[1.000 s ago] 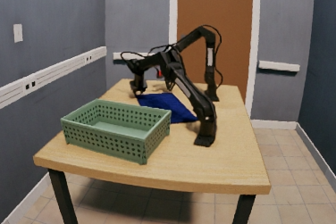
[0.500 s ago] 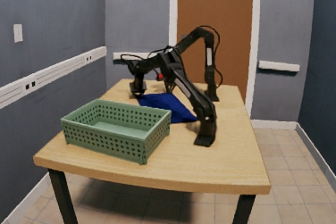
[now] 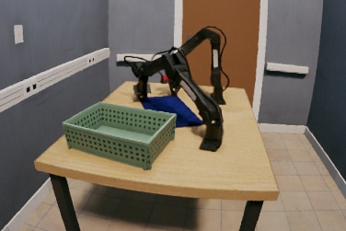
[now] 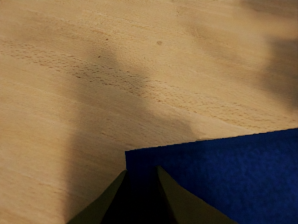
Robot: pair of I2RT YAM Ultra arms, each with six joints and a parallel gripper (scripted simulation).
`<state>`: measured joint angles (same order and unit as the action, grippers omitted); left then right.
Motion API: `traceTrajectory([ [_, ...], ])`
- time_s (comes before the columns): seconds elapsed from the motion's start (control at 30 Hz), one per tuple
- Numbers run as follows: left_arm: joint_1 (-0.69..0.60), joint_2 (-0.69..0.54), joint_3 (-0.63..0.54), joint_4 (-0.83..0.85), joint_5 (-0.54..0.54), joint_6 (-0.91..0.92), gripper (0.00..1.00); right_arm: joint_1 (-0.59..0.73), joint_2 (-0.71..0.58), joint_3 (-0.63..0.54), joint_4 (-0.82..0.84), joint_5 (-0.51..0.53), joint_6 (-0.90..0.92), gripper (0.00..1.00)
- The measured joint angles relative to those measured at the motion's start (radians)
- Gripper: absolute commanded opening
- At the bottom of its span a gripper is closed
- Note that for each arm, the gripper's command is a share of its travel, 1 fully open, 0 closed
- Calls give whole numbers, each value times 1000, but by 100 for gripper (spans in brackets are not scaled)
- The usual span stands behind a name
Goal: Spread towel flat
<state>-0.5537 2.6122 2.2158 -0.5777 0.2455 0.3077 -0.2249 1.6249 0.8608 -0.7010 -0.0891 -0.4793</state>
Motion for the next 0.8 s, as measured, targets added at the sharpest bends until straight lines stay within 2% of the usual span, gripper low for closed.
traceTrajectory([
  [0.07,0,-2,-5,7,-3,-1,19,3,0,0,0,-1,0,24],
  [0.1,0,-2,-5,7,-3,-1,11,3,0,0,0,-1,0,15],
  [0.17,0,-3,-8,8,-3,-3,11,5,-2,-3,5,-5,2,15],
  [0.2,-1,-4,-9,8,-3,-4,2,7,-3,-5,6,-5,2,5],
  [0.27,-2,-6,-12,8,-6,-6,2,12,-13,-13,13,-5,6,5],
  [0.3,-3,-8,-13,8,-6,-7,1,15,-16,-18,18,-3,8,0],
  [0.73,-9,-11,-19,8,0,-9,0,6,-26,-30,30,-4,8,0],
  [0.77,-10,-11,-19,8,0,-8,34,6,-26,-30,30,-5,8,0],
  [0.8,-10,-10,-17,5,0,-8,34,6,-26,-30,30,-5,8,0],
])
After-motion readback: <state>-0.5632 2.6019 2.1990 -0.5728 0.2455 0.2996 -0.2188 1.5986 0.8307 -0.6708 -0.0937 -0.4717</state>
